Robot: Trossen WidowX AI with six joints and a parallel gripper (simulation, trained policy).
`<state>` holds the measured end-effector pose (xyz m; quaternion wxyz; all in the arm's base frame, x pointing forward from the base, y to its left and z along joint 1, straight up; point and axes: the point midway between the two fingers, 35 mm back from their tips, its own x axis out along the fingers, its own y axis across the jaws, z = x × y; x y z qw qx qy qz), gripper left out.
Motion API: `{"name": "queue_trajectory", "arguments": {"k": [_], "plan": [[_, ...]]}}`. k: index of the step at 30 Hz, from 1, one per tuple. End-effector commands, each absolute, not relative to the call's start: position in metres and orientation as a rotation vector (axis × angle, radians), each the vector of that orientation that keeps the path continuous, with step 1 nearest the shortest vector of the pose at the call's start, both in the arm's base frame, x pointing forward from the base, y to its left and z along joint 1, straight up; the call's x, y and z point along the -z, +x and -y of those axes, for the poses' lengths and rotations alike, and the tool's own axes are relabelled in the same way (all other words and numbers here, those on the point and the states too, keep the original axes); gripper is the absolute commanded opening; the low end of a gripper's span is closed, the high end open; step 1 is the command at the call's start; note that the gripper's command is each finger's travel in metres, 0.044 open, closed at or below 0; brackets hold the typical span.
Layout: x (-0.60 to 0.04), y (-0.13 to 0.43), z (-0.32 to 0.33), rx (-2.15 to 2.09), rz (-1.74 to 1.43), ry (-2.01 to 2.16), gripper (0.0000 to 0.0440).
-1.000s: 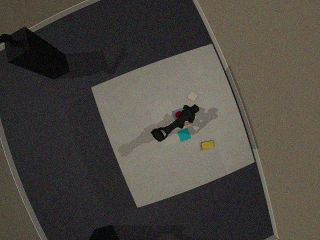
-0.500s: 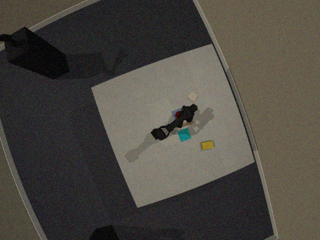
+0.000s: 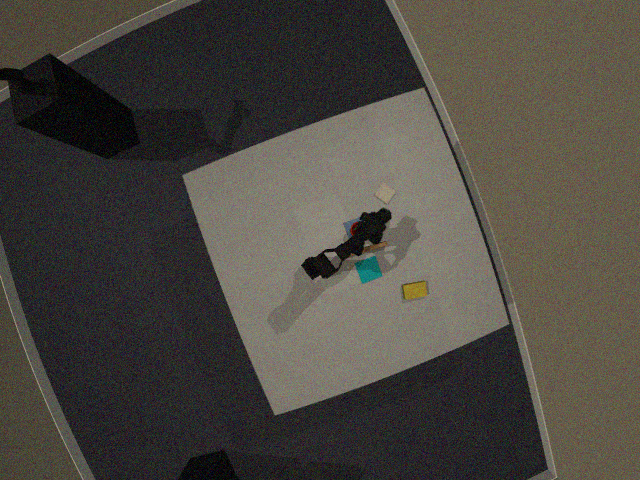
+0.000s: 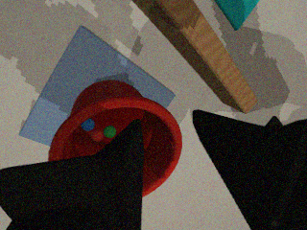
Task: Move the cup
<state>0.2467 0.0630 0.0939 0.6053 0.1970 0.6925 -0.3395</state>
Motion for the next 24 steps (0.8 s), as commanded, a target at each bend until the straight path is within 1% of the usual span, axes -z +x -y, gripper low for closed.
{"name": "queue_trajectory", "arguments": {"k": [1, 5, 6, 12, 15, 24], "plan": [[-0.081, 0.243, -0.062, 0.777, -1.621, 0.423, 0.0179], [-0.066, 0.241, -0.062, 0.754, -1.64, 0.397, 0.0179], [-0.063, 0.24, -0.062, 0.746, -1.643, 0.391, 0.0168], [-0.055, 0.24, -0.06, 0.702, -1.644, 0.358, 0.0024], [-0.057, 0.24, -0.059, 0.689, -1.634, 0.358, 0.001], [-0.062, 0.238, -0.056, 0.691, -1.621, 0.375, 0.0001]]}}
